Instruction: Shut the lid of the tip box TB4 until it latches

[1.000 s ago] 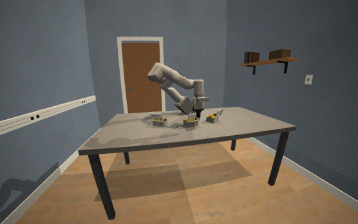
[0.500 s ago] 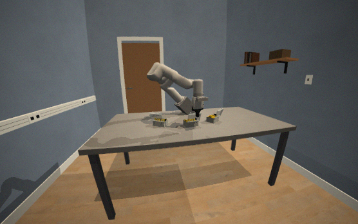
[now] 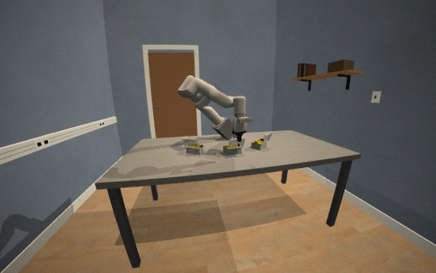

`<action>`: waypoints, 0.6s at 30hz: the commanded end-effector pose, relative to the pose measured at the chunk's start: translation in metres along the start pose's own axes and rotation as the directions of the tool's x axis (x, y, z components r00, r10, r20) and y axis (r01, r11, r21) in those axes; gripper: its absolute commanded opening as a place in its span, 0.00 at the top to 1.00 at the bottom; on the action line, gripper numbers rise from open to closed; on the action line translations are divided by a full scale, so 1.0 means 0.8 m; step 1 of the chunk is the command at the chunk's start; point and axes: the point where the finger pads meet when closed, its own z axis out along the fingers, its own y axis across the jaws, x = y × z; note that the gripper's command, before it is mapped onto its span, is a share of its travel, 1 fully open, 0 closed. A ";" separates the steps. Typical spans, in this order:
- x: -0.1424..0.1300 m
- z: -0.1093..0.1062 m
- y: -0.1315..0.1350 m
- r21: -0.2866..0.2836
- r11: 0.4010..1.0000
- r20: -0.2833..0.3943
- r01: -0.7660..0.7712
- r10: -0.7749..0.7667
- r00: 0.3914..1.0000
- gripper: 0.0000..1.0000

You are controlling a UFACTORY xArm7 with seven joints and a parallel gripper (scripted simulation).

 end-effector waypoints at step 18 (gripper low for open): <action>-0.032 -0.007 -0.001 0.002 1.000 -0.005 0.000 0.000 1.000 1.00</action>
